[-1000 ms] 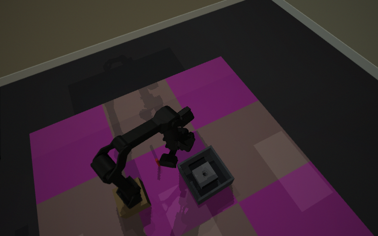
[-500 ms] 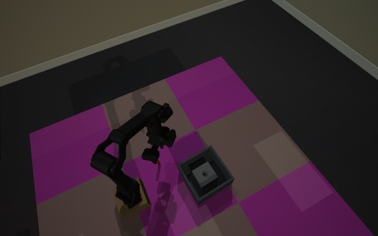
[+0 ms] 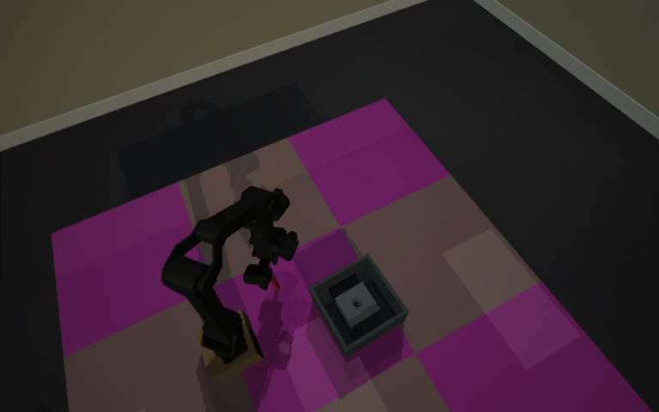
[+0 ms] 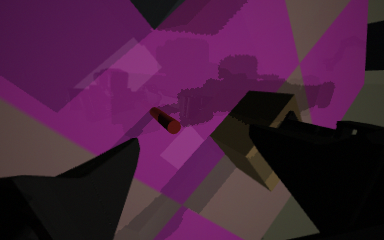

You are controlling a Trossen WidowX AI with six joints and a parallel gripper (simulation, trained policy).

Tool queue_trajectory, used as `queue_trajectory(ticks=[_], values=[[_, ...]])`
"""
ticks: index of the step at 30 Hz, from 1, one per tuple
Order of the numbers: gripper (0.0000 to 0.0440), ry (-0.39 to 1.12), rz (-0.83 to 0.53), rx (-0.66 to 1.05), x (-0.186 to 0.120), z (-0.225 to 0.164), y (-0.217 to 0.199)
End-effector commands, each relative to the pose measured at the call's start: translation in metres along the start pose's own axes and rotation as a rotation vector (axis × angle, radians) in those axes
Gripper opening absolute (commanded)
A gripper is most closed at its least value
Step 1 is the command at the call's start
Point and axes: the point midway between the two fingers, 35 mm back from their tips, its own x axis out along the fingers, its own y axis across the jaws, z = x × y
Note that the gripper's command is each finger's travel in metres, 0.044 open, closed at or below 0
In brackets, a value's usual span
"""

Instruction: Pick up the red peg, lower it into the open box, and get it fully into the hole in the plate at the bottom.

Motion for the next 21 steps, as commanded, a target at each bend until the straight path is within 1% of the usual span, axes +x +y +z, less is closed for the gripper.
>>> queue_trajectory(ticks=[1, 13, 15, 17, 21], values=[[0.044, -0.008, 0.009, -0.01, 0.016, -0.002, 0.007], [0.044, -0.044, 0.069, -0.014, 0.067, -0.001, 0.027], [0.0434, -0.046, 0.074, -0.017, 0.073, -0.001, 0.029], [0.041, -0.046, 0.075, -0.02, 0.079, -0.001, 0.029], [0.0311, -0.039, 0.072, -0.023, 0.09, -0.003, 0.03]])
